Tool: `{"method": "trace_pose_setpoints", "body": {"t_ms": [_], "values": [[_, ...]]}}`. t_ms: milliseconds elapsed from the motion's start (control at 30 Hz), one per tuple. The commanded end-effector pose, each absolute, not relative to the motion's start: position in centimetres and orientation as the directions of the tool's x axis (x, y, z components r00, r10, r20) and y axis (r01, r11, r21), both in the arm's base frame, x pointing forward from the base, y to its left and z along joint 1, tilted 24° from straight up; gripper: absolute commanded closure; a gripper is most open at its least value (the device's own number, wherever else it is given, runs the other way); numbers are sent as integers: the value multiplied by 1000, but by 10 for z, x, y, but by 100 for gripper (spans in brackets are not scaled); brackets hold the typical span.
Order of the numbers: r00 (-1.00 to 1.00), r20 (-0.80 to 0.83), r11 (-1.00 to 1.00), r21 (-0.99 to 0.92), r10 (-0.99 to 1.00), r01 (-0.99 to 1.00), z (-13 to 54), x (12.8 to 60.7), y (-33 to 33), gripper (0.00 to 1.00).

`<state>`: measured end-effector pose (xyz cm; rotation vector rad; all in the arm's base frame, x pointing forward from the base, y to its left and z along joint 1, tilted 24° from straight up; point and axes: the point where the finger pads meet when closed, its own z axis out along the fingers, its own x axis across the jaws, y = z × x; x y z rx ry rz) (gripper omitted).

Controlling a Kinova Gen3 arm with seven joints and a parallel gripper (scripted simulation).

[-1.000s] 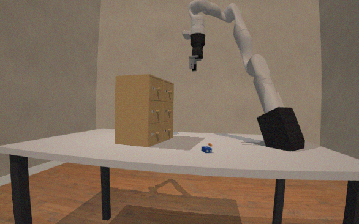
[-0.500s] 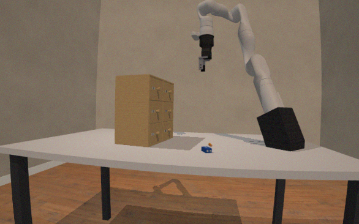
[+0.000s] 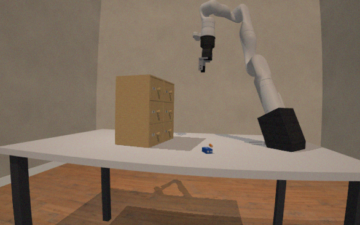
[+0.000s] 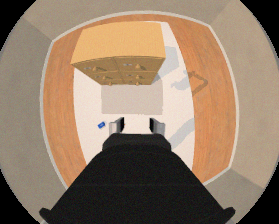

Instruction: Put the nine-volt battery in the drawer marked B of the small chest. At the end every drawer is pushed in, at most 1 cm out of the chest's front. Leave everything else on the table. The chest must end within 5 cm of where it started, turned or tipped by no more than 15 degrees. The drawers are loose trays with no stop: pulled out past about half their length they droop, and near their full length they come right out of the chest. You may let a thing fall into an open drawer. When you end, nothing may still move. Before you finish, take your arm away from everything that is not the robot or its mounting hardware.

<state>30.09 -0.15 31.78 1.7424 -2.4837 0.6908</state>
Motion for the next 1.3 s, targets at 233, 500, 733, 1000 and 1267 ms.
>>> {"method": "trace_pose_setpoints", "body": {"t_ms": [233, 500, 733, 1000, 1267], "values": [[-372, 276, 227, -440, -886, -869, 297, 322, -18, 0], [-372, 276, 158, -575, -886, -803, 271, 353, -39, 0], [-372, 277, 129, -624, -886, -771, 261, 366, -48, 0], [-372, 276, 106, -660, -886, -744, 253, 375, -54, 0], [-371, 276, 104, -664, -887, -741, 252, 376, -55, 0]]}}
